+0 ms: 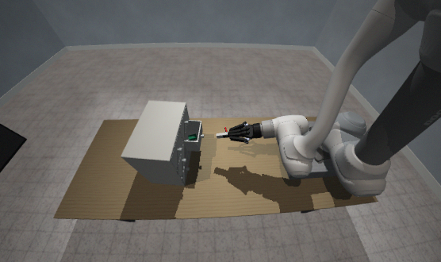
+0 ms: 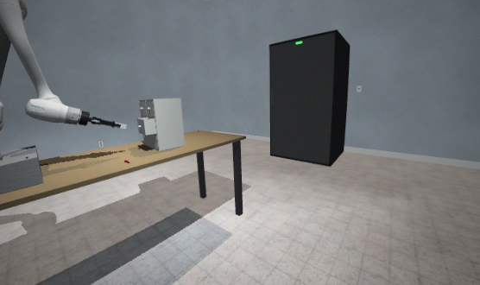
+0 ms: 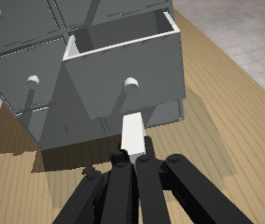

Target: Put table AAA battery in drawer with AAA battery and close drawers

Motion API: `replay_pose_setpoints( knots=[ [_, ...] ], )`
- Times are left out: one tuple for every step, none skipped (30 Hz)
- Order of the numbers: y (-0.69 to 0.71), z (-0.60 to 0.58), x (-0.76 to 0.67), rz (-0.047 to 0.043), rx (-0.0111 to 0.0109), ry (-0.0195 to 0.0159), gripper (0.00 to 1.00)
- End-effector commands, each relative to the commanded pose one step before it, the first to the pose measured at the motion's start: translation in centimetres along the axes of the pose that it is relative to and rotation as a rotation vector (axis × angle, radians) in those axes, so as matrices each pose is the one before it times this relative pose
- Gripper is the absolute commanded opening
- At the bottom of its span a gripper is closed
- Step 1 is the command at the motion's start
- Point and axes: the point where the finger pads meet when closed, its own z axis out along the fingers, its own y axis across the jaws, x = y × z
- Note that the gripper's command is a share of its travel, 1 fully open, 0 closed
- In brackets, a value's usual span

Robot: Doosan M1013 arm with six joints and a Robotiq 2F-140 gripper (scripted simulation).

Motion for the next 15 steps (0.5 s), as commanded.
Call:
replay_pose_setpoints(
  knots=[
    [-0.003, 1.454, 0.083, 0.00019, 0.00005, 0.00021, 0.0],
    [0.0, 0.305, 0.015, 0.0, 0.0, 0.0, 0.0],
    [0.0, 0.283, 0.015, 0.0, 0.0, 0.0, 0.0],
    [0.0, 0.257, 0.013, 0.0, 0.0, 0.0, 0.0],
    [0.0, 0.229, 0.012, 0.0, 0.0, 0.0, 0.0],
    [0.0, 0.198, 0.01, 0.0, 0.0, 0.0, 0.0],
    [0.0, 0.166, 0.008, 0.0, 0.0, 0.0, 0.0],
    [0.0, 0.135, 0.007, 0.0, 0.0, 0.0, 0.0],
    [0.0, 0.103, 0.005, 0.0, 0.0, 0.0, 0.0],
    [0.0, 0.0, 0.0, 0.0, 0.0, 0.0, 0.0],
    [0.0, 0.0, 0.0, 0.0, 0.0, 0.0, 0.0],
    [0.0, 0.074, 0.004, 0.0, 0.0, 0.0, 0.0],
    [0.0, 0.048, 0.002, 0.0, 0.0, 0.0, 0.0],
    [0.0, 0.026, 0.001, 0.0, 0.0, 0.0, 0.0],
    [0.0, 0.01, 0.0, 0.0, 0.0, 0.0, 0.0]
  ],
)
